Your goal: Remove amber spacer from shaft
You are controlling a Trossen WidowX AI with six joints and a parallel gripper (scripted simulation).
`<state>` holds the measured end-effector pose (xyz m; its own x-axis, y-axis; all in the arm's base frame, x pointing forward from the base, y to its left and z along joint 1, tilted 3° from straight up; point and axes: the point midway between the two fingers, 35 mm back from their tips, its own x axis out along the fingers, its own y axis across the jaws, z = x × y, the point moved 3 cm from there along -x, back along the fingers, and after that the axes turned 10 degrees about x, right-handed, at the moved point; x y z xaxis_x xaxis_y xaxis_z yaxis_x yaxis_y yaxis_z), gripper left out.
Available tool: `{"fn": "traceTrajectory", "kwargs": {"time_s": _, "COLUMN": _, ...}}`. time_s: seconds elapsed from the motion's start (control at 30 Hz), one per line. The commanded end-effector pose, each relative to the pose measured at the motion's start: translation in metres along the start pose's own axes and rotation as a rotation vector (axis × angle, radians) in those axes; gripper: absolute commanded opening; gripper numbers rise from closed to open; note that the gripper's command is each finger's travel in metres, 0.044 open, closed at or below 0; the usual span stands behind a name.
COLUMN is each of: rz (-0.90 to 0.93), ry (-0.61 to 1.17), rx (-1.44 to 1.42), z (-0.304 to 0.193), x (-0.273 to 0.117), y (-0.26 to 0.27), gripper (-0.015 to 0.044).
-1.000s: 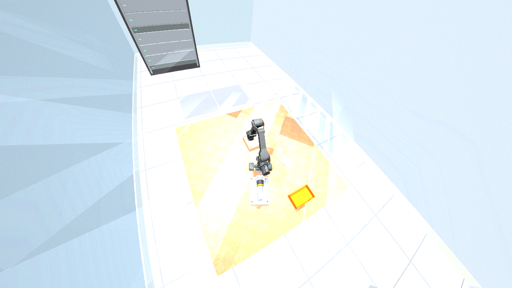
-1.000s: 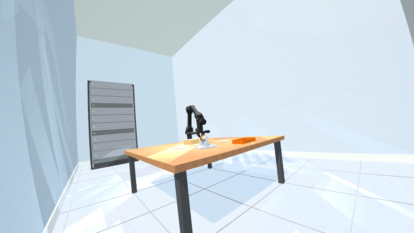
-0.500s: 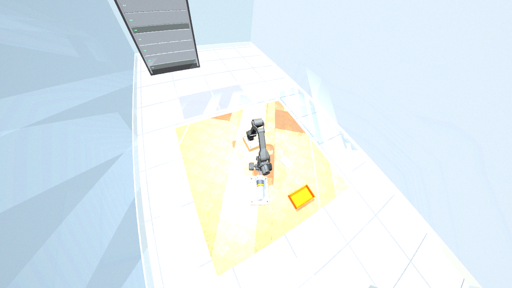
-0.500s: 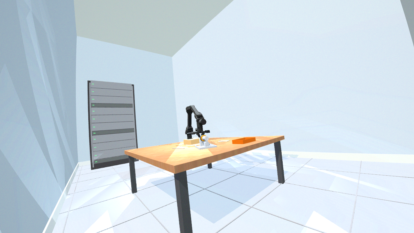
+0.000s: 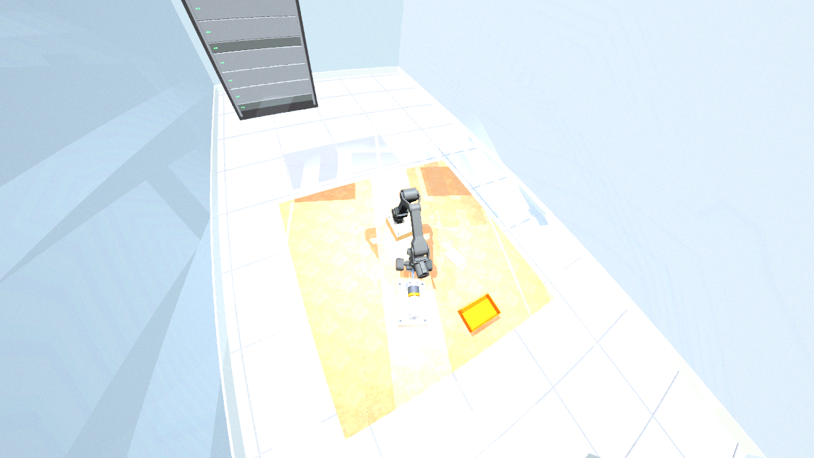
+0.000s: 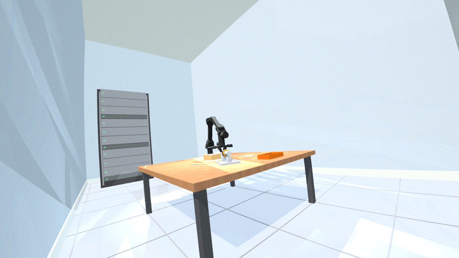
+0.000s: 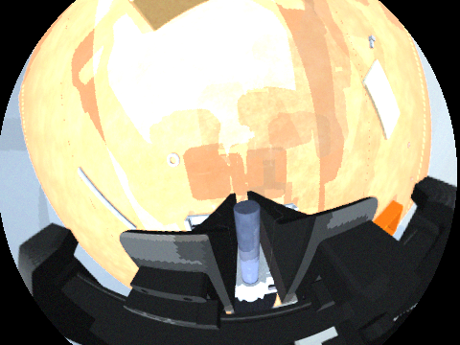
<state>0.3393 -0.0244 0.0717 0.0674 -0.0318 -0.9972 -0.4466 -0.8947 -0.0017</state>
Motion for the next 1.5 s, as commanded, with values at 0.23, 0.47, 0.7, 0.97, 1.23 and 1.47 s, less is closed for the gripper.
{"fn": "traceTrajectory", "kwargs": {"time_s": 0.23, "rz": -0.001, "ry": -0.003, "rx": 0.002, "z": 0.0028, "x": -0.0008, "y": 0.0002, "gripper": 0.0}}
{"fn": "traceTrajectory", "kwargs": {"time_s": 0.47, "rz": -0.001, "ry": -0.003, "rx": 0.002, "z": 0.0036, "x": -0.0008, "y": 0.0004, "gripper": 0.0}}
{"fn": "traceTrajectory", "kwargs": {"time_s": 0.7, "rz": -0.001, "ry": -0.003, "rx": 0.002, "z": 0.0043, "x": -0.0008, "y": 0.0005, "gripper": 0.0}}
{"fn": "traceTrajectory", "kwargs": {"time_s": 0.97, "rz": -0.001, "ry": -0.004, "rx": 0.002, "z": 0.0052, "x": -0.0008, "y": 0.0006, "gripper": 0.0}}
{"fn": "traceTrajectory", "kwargs": {"time_s": 1.23, "rz": -0.001, "ry": -0.004, "rx": 0.002, "z": 0.006, "x": -0.0008, "y": 0.0008, "gripper": 0.0}}
{"fn": "traceTrajectory", "kwargs": {"time_s": 1.47, "rz": -0.001, "ry": -0.004, "rx": 0.002, "z": 0.0068, "x": -0.0007, "y": 0.0009, "gripper": 0.0}}
